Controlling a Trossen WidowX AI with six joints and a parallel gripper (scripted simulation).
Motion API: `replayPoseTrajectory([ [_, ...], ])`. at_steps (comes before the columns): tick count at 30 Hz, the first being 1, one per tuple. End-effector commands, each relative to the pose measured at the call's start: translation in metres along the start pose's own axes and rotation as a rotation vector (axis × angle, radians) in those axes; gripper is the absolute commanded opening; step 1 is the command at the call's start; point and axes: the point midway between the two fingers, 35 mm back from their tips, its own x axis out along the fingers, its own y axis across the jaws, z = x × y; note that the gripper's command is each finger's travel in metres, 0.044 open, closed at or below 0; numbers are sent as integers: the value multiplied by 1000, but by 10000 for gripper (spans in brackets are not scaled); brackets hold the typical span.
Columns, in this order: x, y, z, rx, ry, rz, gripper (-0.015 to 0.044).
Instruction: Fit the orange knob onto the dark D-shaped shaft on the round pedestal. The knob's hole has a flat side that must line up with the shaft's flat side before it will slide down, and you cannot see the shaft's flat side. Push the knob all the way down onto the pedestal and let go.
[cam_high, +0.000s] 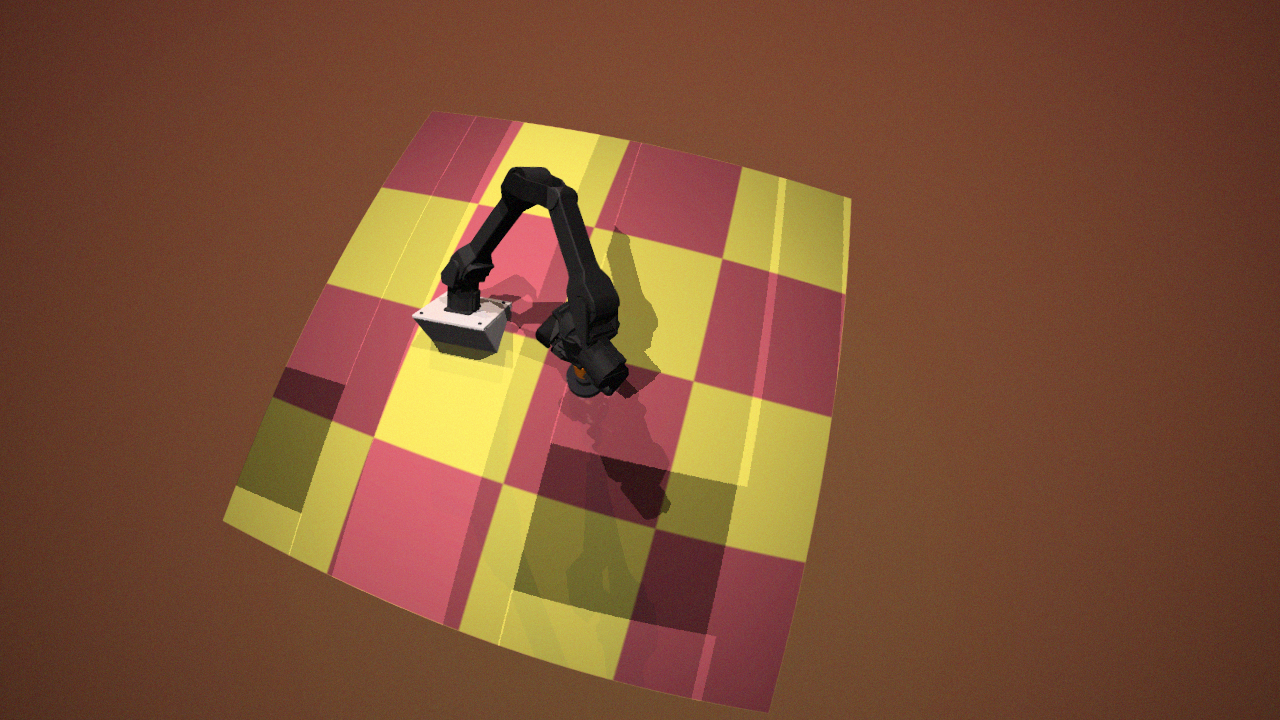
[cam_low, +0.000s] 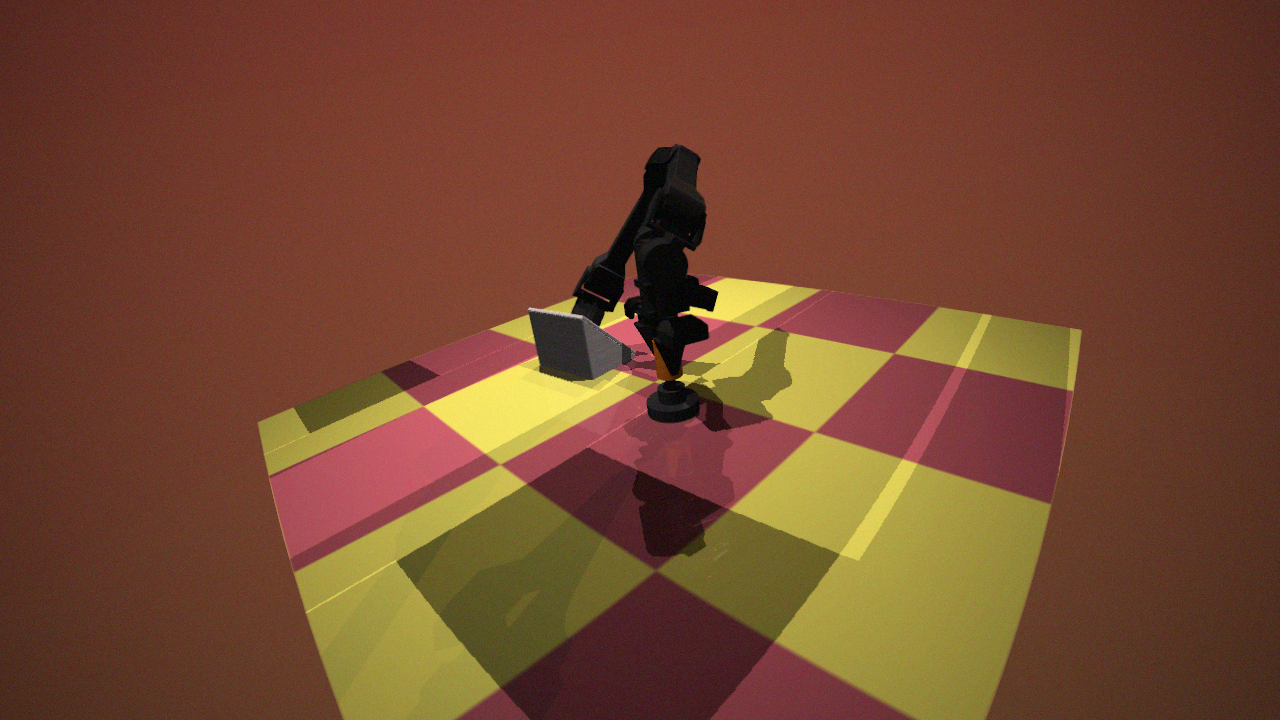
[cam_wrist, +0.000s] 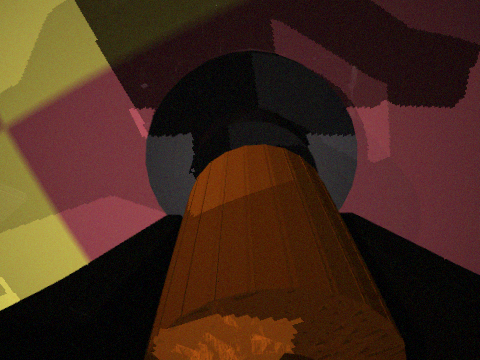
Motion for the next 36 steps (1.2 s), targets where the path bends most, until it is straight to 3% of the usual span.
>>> replayPoseTrajectory([
  [1,0,-1,-1,-14,2,-5,0],
  [25,-2,0,0,-14,2,-5,0],
  [36,-1,-1,-1,-224,2,-5,0],
])
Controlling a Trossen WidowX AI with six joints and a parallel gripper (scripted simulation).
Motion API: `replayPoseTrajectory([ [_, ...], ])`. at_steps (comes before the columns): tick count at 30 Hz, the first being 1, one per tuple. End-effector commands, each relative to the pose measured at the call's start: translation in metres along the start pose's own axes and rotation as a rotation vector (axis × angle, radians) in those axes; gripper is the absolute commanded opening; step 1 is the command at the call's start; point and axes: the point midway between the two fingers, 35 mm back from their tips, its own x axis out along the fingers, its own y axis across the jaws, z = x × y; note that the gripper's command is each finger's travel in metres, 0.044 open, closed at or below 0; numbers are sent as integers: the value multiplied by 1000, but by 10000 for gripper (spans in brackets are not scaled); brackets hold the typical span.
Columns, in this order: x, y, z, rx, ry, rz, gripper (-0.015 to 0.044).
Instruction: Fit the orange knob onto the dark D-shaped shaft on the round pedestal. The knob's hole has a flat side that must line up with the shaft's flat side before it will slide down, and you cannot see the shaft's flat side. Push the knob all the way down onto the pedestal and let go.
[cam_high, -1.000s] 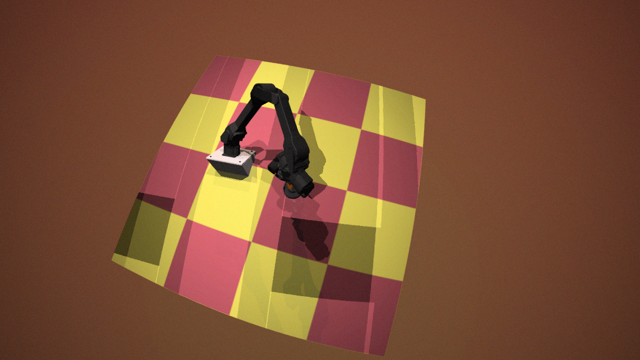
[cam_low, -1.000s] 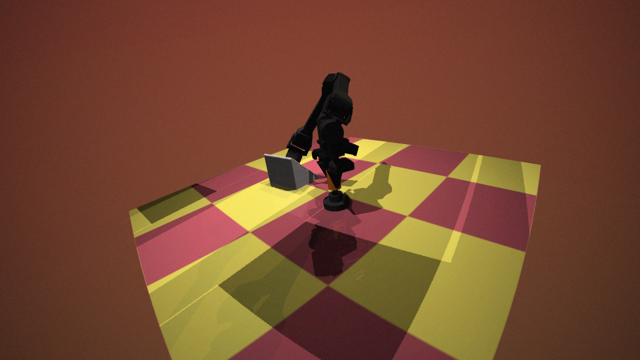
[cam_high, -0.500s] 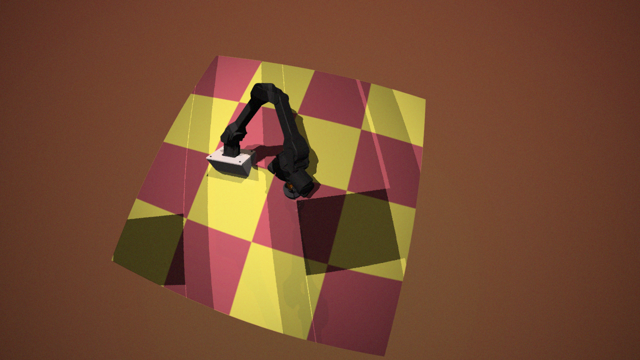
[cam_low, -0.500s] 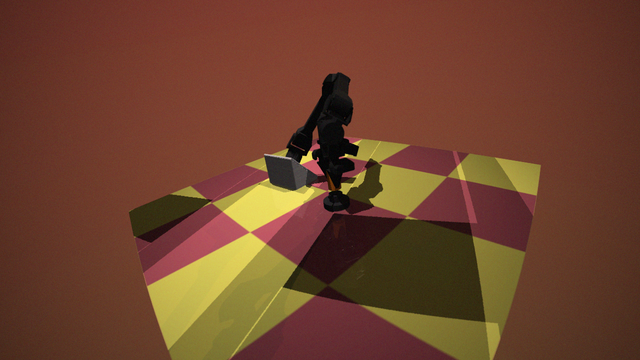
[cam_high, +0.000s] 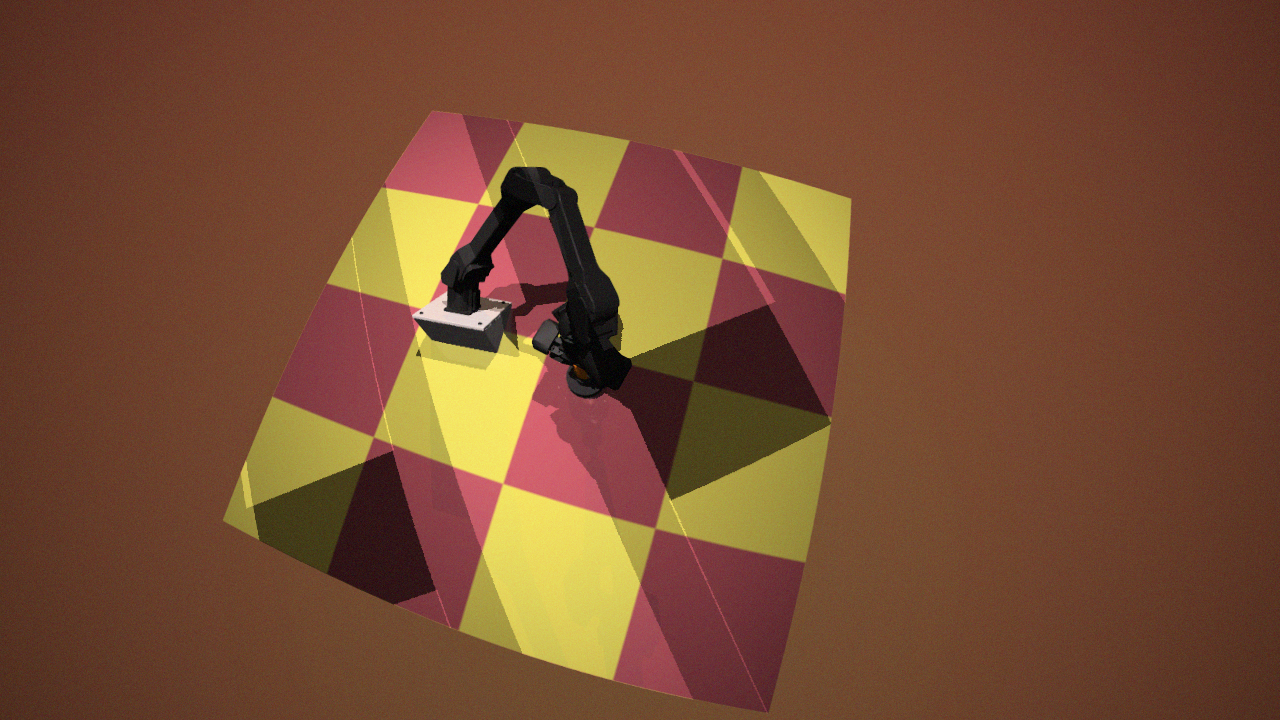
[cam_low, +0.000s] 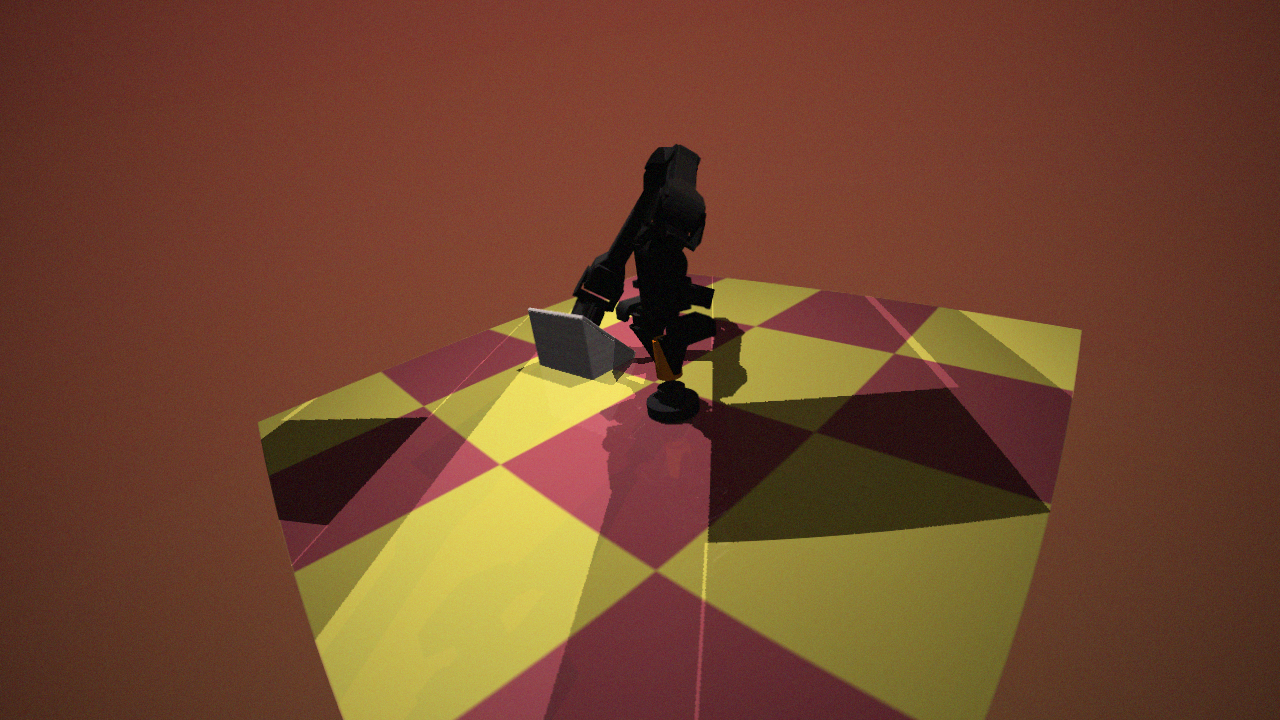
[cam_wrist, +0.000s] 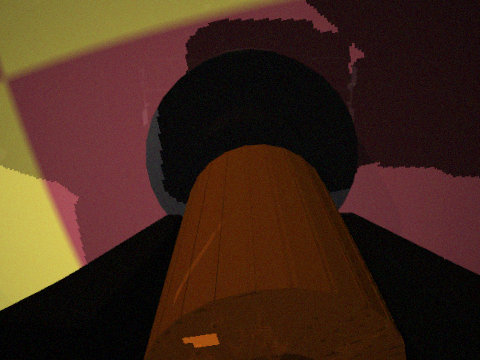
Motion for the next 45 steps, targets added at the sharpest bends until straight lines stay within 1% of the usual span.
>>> replayPoseTrajectory([
  [1,-1,-1,0,-28,3,-4,0],
  [13,4,1,0,-28,3,-4,0],
  [24,-2,-1,1,-28,3,-4,0],
  [32,-1,-2,-1,-238,3,-4,0],
  [45,3,0,0,-238,3,-4,0],
])
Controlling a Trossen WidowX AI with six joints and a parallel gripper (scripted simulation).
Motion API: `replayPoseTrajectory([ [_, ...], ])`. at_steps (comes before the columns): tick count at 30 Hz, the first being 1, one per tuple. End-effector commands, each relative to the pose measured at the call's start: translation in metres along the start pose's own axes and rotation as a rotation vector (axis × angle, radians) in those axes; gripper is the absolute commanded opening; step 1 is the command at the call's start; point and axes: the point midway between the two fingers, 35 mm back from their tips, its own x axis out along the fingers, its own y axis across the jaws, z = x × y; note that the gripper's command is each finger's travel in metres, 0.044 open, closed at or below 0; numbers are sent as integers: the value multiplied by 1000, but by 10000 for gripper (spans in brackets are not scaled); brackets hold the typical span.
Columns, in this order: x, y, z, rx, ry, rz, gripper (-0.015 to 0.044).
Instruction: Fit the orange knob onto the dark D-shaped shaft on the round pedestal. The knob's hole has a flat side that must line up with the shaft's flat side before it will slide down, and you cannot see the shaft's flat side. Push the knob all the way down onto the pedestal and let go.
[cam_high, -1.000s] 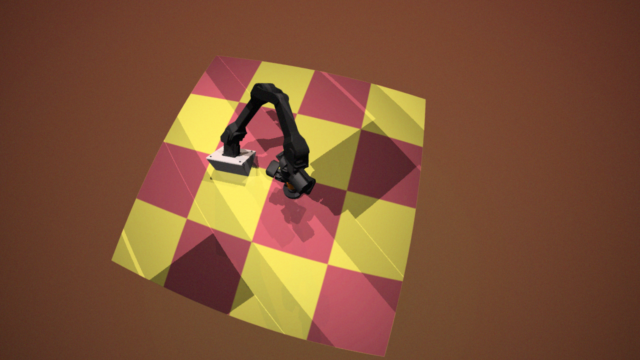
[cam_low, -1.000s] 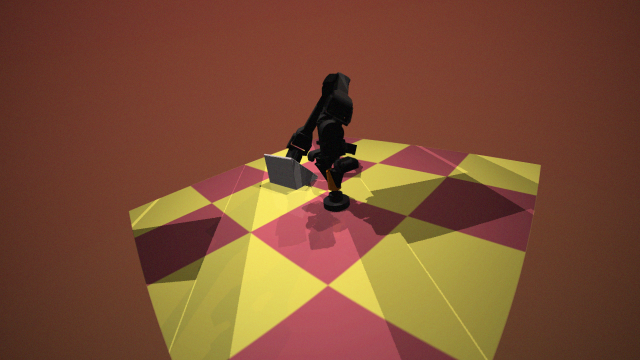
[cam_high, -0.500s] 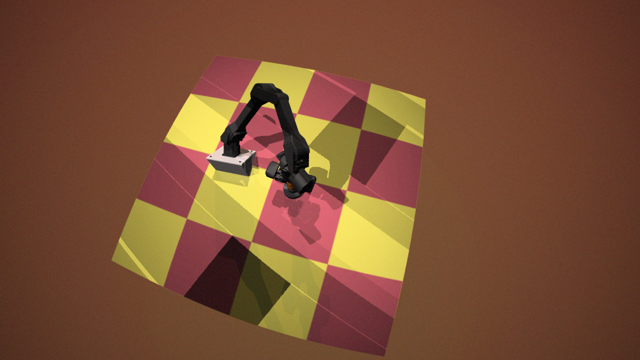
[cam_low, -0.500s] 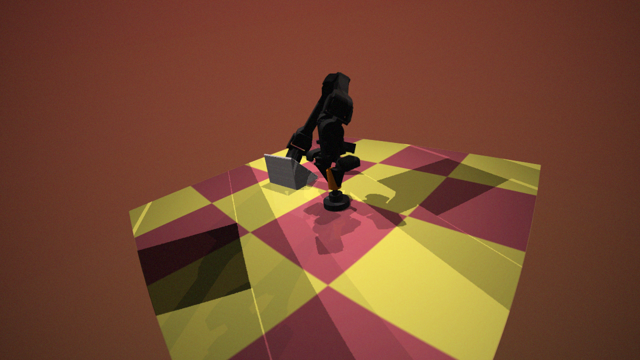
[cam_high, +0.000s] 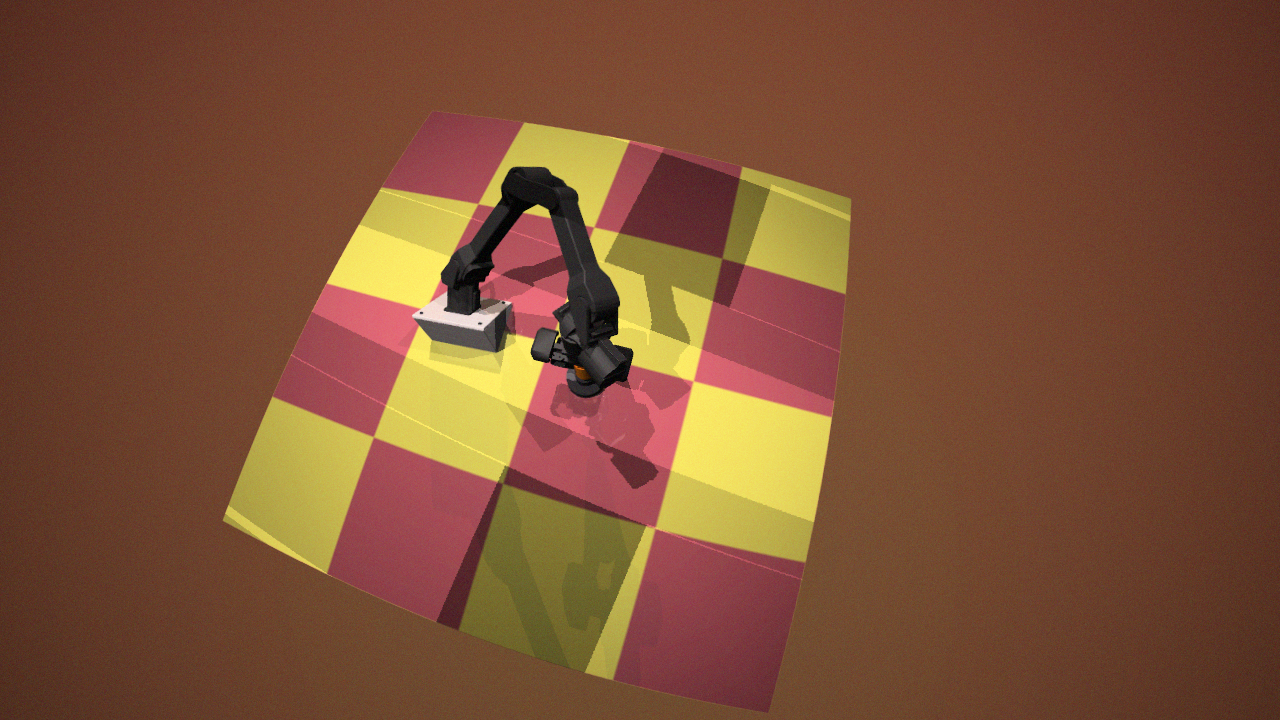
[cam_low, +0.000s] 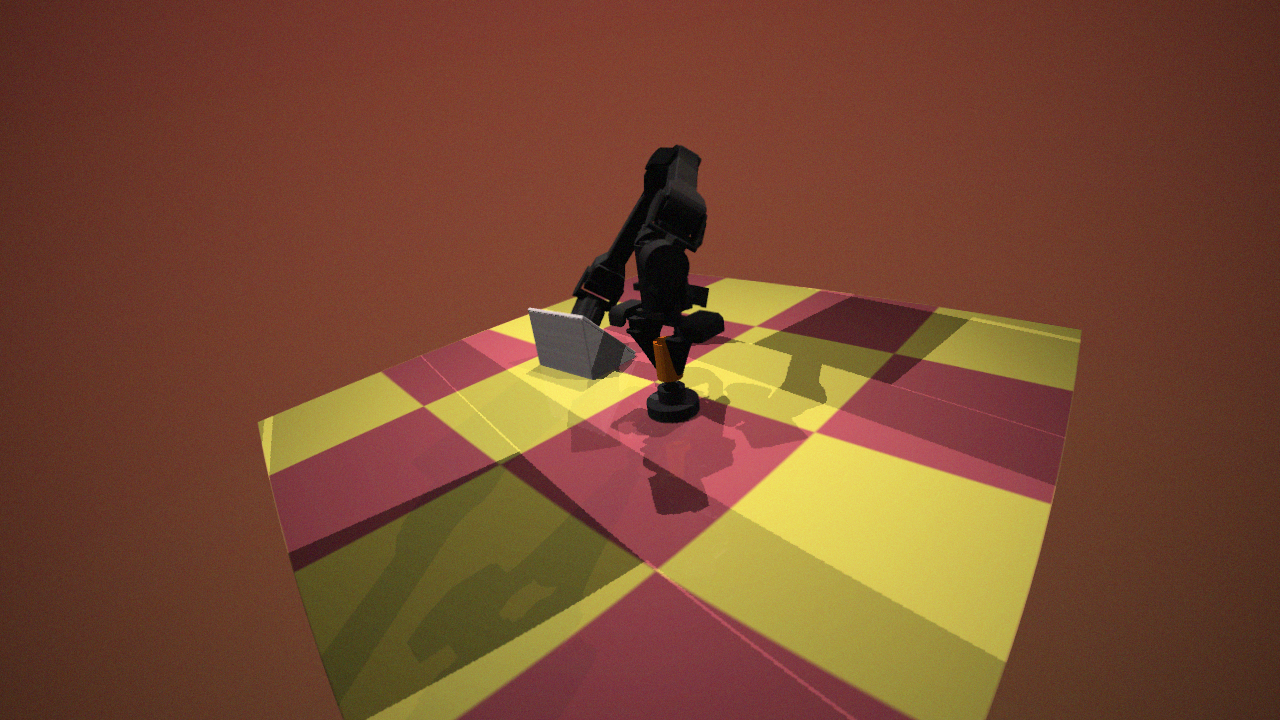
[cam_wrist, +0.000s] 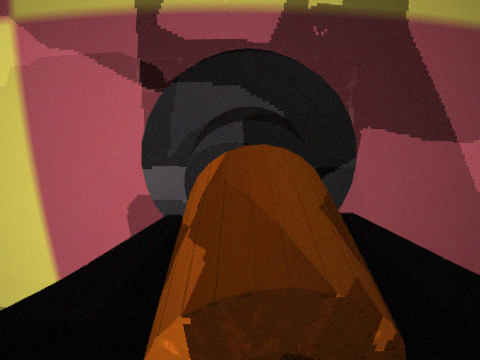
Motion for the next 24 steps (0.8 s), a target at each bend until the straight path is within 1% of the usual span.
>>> replayPoseTrajectory([
  [1,0,2,0,-4,0,-2,0],
  [14,-5,3,2,-4,0,-2,0],
  [17,-5,3,2,-59,0,-2,0],
  [21,-4,2,1,-203,0,-2,0],
  [24,-3,0,0,-214,0,-2,0],
])
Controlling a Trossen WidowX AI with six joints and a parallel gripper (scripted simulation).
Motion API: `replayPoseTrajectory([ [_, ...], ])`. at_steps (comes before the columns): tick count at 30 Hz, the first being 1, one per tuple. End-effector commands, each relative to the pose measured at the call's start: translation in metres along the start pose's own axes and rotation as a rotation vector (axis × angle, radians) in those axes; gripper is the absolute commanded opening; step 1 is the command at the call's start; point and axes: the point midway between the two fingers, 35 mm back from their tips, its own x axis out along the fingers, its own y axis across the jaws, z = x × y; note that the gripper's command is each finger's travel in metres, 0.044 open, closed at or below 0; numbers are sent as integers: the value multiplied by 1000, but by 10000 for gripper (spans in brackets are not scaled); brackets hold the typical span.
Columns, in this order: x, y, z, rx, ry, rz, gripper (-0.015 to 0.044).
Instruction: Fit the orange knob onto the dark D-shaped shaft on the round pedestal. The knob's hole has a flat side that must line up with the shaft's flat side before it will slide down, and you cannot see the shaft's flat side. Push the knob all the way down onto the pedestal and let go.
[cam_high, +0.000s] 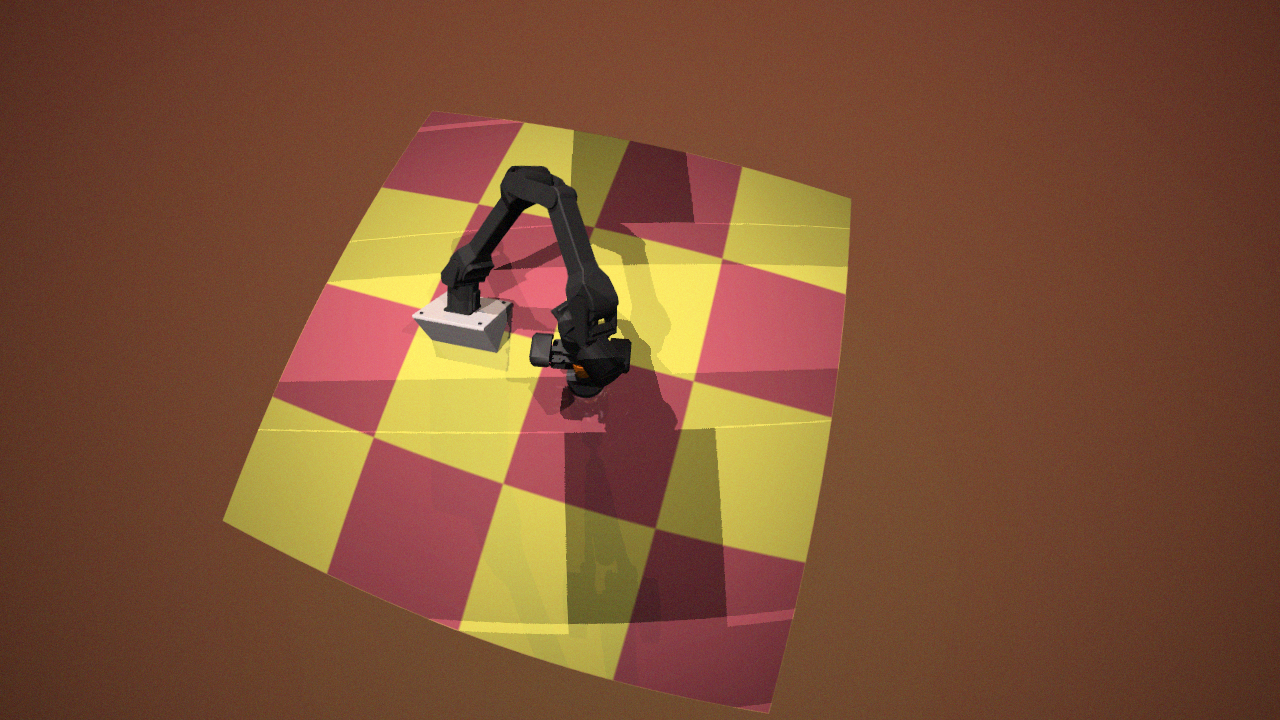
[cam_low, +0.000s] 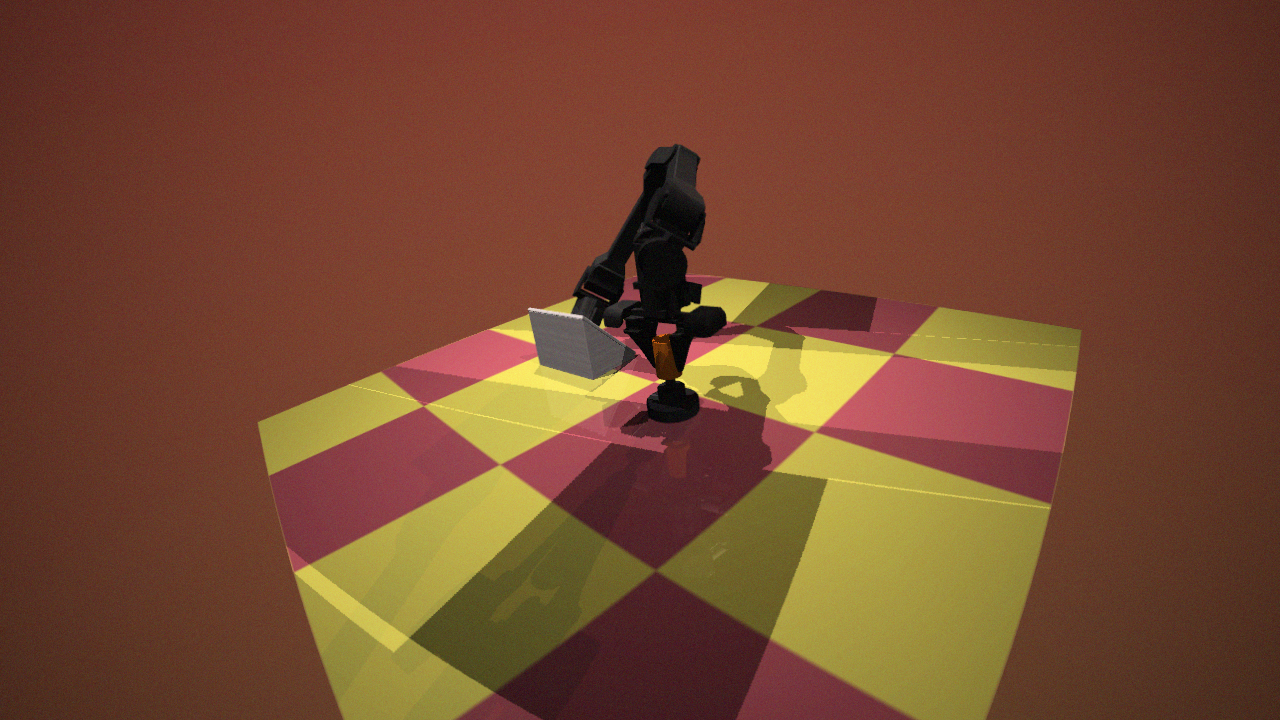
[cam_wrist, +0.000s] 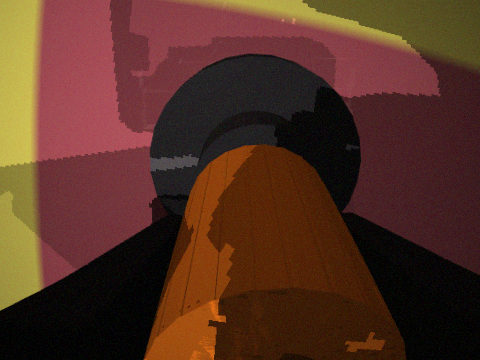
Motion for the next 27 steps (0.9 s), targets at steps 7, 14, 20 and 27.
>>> replayPoseTrajectory([
  [7,1,-4,-3,-38,5,-2,0],
  [14,3,-3,-3,-38,4,-2,0],
  [20,2,-3,-3,-38,4,-2,0],
  [27,-2,0,-1,-65,5,-2,0],
])
